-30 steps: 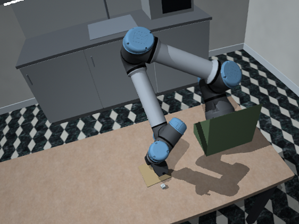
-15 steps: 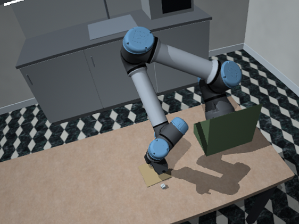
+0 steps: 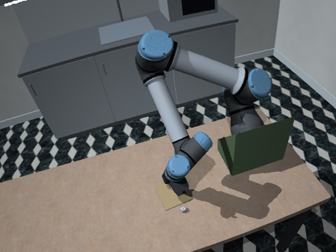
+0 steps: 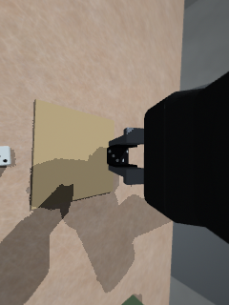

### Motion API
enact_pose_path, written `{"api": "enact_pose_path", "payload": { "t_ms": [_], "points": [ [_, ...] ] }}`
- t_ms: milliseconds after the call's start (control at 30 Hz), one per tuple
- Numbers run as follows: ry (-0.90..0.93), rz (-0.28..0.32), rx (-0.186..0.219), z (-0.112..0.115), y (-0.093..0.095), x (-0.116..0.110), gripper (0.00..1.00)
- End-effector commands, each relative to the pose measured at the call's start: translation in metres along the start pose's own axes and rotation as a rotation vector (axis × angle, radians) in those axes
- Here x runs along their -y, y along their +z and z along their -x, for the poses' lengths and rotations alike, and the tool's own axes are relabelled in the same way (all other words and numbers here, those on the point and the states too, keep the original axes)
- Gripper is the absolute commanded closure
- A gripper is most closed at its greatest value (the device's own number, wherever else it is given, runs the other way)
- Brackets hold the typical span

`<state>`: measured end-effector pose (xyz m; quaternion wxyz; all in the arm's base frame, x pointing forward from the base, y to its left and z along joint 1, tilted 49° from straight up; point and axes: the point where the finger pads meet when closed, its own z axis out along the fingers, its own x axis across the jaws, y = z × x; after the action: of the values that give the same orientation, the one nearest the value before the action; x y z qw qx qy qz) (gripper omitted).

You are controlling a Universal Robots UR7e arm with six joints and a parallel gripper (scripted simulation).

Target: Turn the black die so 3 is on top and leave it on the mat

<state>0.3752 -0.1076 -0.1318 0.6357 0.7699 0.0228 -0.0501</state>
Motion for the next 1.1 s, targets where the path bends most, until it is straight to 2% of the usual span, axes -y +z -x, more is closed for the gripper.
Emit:
{"api": "enact_pose_path", "payload": {
  "t_ms": [0, 233, 400, 700, 767, 1067],
  "points": [
    [0.001, 0.0, -0.001, -0.0003, -0.0003, -0.0003, 0.6],
    [0.001, -0.002, -0.001, -0.0002, -0.0003, -0.0004, 0.6],
    [0.001, -0.025, 0.007, 0.0011, 0.0005, -0.0006, 0.6],
    [0.0, -0.14, 0.022, 0.0036, 0.002, -0.0018, 0.6],
    [0.0, -0.14, 0.022, 0.0036, 0.002, -0.0018, 0.6],
    [0.001, -0.245, 0.005, 0.0007, 0.0007, -0.0042, 0.6]
  ]
}}
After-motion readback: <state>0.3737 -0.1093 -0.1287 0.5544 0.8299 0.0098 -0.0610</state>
